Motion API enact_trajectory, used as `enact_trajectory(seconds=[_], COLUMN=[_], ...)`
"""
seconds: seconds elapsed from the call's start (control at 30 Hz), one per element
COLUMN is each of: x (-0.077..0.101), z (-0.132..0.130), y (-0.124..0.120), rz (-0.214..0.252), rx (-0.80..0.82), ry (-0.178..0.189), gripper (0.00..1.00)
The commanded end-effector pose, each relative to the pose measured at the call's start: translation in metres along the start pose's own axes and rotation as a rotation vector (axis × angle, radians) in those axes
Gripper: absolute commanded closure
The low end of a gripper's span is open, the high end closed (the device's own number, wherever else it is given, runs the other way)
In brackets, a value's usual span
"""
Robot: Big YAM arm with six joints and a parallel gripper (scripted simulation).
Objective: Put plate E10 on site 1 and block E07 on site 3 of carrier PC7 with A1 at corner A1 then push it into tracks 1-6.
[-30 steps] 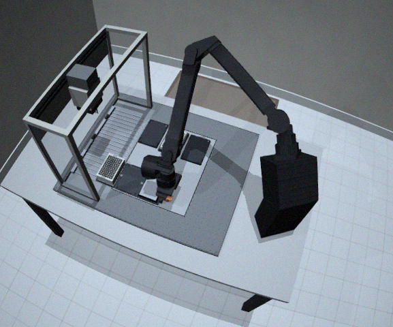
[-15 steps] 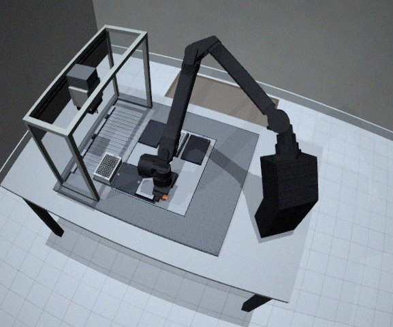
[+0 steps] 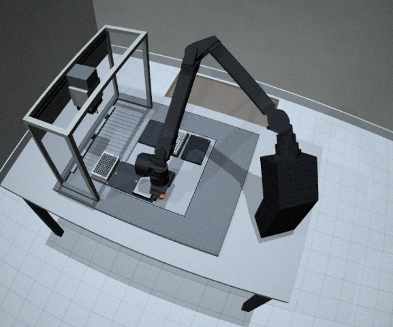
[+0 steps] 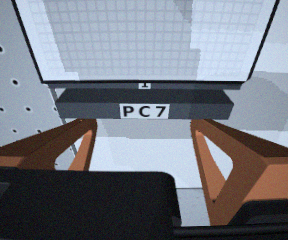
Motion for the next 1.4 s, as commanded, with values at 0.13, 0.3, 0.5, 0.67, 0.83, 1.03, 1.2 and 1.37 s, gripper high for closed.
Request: enact_trajectory(seconds=[0.13, 0.3, 0.5, 0.67, 0.83, 1.03, 1.2, 1.37], x=[0.009, 0.007, 0.004, 0.000, 0.000, -0.001, -0.002, -0.002], z=[-0.003, -0.002, -0.002, -0.001, -0.002, -0.003, -0.003, -0.004], y=[0.033, 0.034, 0.038, 0.041, 0.045, 0.049, 0.054, 0.059], rz=[-0.046, -0.040, -0.036, -0.028, -0.030, -0.025, -0.025, -0.034], rx=[-0.014, -0.008, -0.008, -0.004, -0.007, -0.002, -0.003, -0.011], ry=[0.004, 0.003, 0.002, 0.001, 0.001, 0.000, 0.000, 0.000], gripper=[0.20, 0.20, 0.20, 0.20, 0.20, 0.20, 0.20, 0.20])
Point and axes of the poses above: the point where the finger pads meet when closed, its own x axis back along the fingers, its own z axis across the jaws, y = z × x, the point moved 9 cm from there along x, back along the fingers, and after that the axes turned 2 degrees about x, right-handed, at the moved point
